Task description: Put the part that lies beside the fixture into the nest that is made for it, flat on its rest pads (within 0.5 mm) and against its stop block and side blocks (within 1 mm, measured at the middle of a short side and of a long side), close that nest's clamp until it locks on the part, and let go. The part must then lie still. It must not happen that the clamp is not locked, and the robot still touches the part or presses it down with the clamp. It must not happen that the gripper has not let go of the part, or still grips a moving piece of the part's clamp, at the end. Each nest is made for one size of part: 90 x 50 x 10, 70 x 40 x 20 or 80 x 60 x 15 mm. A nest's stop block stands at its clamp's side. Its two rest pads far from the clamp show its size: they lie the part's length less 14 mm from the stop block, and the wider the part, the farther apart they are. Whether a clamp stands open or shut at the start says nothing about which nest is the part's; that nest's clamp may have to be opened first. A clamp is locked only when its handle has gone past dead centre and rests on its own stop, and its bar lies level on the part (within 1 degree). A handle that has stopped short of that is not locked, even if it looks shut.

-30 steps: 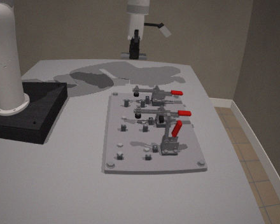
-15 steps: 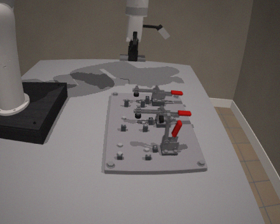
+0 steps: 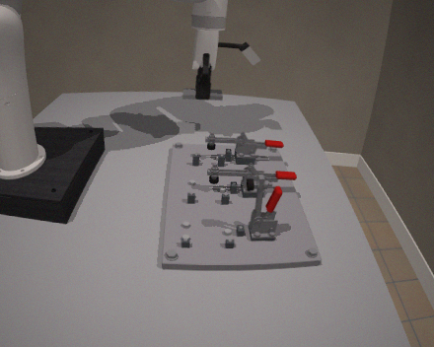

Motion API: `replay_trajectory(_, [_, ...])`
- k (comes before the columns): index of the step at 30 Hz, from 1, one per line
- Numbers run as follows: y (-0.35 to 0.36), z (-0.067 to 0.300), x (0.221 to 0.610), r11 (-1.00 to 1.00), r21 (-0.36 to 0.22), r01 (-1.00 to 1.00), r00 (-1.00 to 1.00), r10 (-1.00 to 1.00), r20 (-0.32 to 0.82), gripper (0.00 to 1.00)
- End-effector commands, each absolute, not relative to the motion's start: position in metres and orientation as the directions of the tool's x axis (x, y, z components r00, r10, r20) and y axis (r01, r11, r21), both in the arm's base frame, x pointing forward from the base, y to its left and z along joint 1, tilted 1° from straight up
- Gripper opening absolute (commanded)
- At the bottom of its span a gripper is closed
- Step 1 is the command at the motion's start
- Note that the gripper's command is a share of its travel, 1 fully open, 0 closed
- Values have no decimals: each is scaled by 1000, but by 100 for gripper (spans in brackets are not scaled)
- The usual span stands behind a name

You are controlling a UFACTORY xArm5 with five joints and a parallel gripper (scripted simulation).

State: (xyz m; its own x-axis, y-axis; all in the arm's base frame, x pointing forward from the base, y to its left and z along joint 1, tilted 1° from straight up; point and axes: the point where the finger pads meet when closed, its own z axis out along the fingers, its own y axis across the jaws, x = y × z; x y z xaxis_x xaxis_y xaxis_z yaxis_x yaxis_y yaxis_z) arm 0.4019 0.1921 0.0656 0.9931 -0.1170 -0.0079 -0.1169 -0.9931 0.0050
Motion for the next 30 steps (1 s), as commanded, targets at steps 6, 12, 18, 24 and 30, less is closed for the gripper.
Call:
replay_trajectory(6, [193, 62, 401, -993, 3, -117, 993, -117, -4, 0])
replay_trajectory(12, [193, 59, 399, -993, 3, -117, 993, -117, -4, 0])
replay_trajectory(18, [193, 58, 399, -993, 3, -117, 993, -117, -4, 0])
replay_trajectory(24, [193, 58, 399, -993, 3, -117, 993, -117, -4, 0])
replay_trajectory(30, [193, 58, 399, -993, 3, -117, 993, -117, -4, 0])
